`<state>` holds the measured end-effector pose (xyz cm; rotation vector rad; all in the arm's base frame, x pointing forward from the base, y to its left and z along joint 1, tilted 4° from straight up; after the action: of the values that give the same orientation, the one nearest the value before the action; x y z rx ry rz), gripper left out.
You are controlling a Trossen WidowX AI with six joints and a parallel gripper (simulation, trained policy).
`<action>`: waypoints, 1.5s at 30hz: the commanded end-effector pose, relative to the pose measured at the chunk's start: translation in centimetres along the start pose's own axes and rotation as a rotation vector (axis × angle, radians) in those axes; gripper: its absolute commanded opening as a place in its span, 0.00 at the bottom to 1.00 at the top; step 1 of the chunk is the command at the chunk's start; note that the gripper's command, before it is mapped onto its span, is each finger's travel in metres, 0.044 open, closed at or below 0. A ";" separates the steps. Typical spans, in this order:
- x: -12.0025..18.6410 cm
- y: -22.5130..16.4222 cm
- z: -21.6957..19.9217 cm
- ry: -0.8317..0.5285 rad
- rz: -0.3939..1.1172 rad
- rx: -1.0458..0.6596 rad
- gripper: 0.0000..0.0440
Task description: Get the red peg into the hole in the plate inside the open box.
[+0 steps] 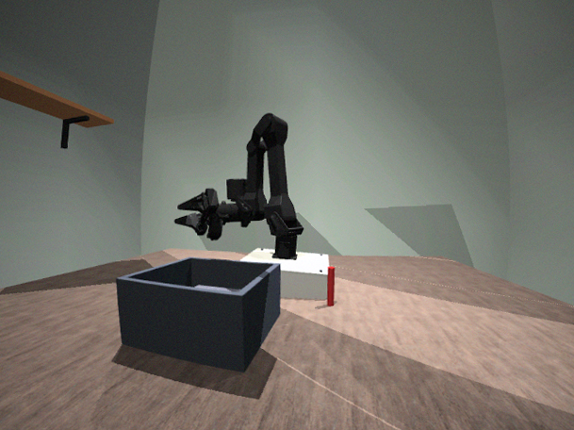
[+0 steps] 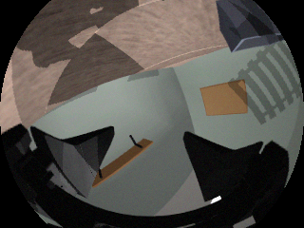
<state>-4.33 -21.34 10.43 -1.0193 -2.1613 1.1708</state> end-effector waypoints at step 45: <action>-19.6 -2.3 -16.4 0.044 -0.143 -1.312 1.00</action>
<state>17.16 -29.73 19.51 -1.2356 -2.8369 -0.4287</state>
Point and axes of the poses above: the point midway between the two fingers, 35 mm back from their tips, its own x axis back along the fingers, its own z axis across the jaws, y = z × x, the point moved 9 cm from there along x, back along the fingers
